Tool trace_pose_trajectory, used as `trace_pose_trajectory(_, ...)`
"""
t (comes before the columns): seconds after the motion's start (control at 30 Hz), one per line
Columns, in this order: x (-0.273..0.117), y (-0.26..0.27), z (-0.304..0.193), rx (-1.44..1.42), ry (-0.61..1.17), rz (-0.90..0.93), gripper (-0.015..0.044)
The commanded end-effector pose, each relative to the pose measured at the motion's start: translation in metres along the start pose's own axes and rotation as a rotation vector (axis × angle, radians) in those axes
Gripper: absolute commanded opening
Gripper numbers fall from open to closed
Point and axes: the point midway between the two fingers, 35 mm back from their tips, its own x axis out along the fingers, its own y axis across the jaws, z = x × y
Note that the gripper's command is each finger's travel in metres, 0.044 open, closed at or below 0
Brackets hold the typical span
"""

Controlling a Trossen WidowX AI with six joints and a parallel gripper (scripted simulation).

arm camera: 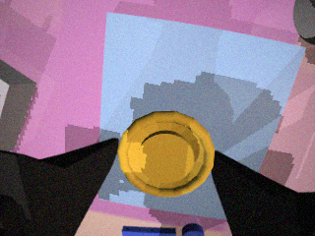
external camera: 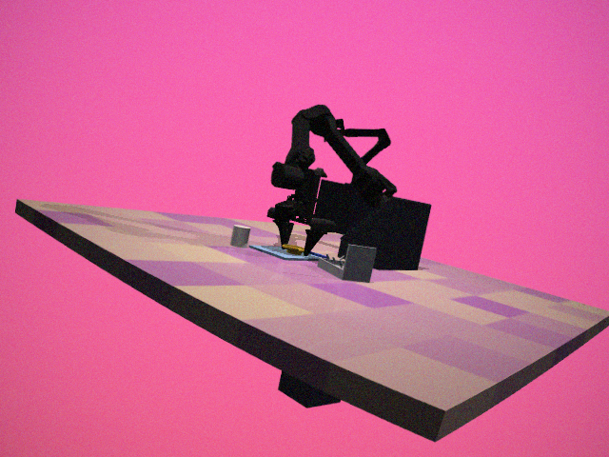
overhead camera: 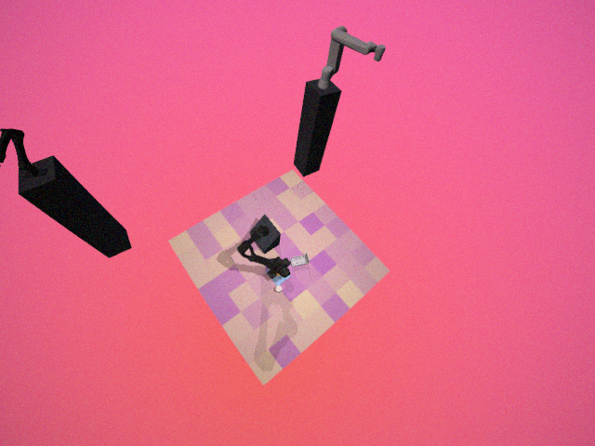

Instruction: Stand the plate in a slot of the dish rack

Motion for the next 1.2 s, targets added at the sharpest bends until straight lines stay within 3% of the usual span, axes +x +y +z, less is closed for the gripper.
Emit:
trace_pose_trajectory(0.0,0.0,-0.001,0.0,-0.006,0.0,-0.006,0.0324)
trace_pose_trajectory(0.17,0.0,-0.001,0.0,-0.006,0.0,-0.006,0.0291)
trace_pose_trajectory(0.53,-0.045,0.006,0.012,-0.004,-0.013,0.013,0.0002)
trace_pose_trajectory(1.17,-0.142,0.011,0.02,-0.004,-0.011,0.013,0.0)
